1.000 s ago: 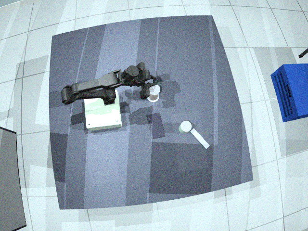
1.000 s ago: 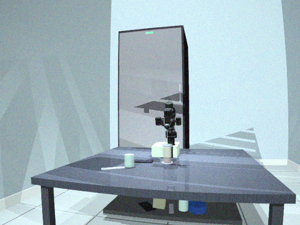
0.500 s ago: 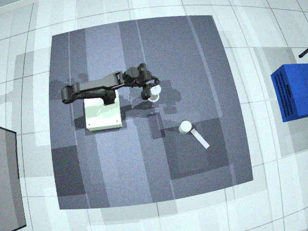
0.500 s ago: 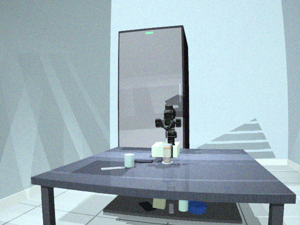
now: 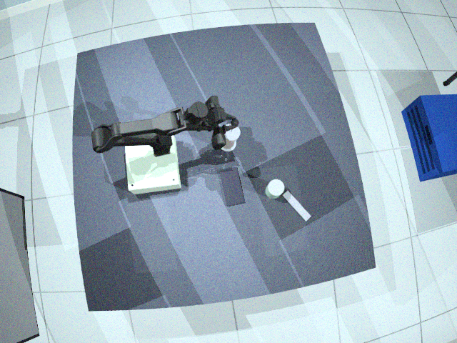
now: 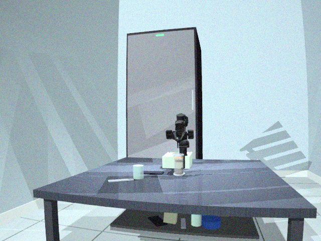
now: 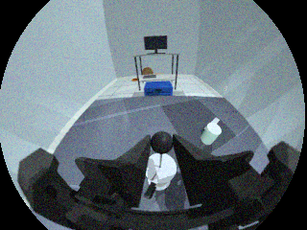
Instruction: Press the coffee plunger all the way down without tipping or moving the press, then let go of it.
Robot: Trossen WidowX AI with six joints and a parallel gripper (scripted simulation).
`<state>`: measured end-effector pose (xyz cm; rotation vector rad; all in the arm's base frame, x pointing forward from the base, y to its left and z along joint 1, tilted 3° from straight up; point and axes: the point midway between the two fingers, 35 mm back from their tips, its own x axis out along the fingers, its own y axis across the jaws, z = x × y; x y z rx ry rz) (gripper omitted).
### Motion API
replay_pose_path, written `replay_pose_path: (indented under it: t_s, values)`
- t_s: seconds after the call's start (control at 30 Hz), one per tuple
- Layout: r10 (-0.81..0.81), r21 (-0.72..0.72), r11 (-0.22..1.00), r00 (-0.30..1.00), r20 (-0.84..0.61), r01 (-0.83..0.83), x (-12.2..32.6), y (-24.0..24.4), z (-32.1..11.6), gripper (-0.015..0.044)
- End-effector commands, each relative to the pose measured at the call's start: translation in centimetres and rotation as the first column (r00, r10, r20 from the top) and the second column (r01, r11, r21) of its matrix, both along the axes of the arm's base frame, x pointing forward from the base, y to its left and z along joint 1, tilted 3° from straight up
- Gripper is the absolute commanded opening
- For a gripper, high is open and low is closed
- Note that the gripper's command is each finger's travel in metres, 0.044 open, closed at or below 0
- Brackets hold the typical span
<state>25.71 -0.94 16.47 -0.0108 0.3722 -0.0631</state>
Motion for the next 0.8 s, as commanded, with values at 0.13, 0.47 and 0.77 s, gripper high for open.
replay_pose_path:
  t_s: [0.13,0.47,0.77]
  values:
    - [0.002,-0.002,1.0,0.996,-0.087,-0.003,-0.2,-0.1,-4.2,0.0112]
    - [0.002,-0.002,1.0,0.996,-0.086,-0.003,0.4,-0.2,-5.8,0.0112]
    - [0.002,-0.002,1.0,0.996,-0.086,-0.003,1.4,-0.3,-6.5,0.0112]
